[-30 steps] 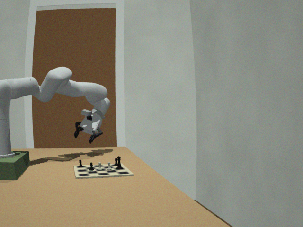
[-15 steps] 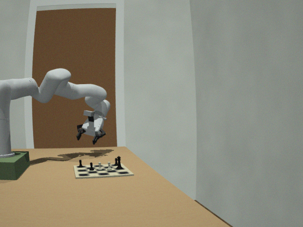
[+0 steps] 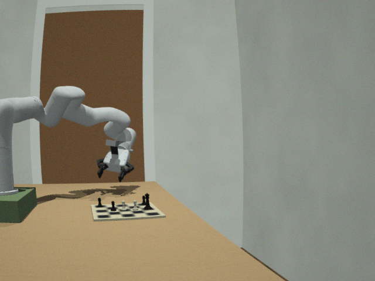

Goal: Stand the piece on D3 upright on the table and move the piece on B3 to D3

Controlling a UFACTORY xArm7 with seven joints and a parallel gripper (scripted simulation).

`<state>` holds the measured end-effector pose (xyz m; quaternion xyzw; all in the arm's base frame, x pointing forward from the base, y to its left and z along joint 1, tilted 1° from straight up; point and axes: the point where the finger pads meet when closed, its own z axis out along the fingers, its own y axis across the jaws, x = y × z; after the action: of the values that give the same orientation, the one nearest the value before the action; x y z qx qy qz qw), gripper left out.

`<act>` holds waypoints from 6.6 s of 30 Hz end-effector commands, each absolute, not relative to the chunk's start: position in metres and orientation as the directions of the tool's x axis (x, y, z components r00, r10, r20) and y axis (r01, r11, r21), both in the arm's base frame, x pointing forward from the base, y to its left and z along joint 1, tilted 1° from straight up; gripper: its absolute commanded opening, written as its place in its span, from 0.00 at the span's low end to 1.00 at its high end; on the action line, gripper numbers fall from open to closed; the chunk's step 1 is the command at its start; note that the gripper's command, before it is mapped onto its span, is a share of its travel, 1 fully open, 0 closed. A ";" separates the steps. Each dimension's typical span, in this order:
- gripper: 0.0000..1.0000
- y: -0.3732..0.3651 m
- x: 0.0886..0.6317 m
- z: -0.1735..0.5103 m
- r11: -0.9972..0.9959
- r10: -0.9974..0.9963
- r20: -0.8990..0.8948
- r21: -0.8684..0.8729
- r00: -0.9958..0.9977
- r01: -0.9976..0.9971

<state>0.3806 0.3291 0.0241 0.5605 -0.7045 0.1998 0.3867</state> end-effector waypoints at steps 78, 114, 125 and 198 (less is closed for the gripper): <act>1.00 0.210 0.408 0.014 -0.082 -0.124 0.992 -0.027 -0.016 -0.996; 1.00 0.209 0.407 0.014 -0.088 -0.116 0.993 -0.027 -0.016 -0.996; 1.00 0.209 0.407 0.014 -0.088 -0.116 0.993 -0.027 -0.016 -0.996; 1.00 0.018 0.470 0.105 0.884 -0.467 -0.021 -0.004 -0.884 -0.467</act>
<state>0.4662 0.0266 0.1033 0.2737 -0.9607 0.0279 0.0377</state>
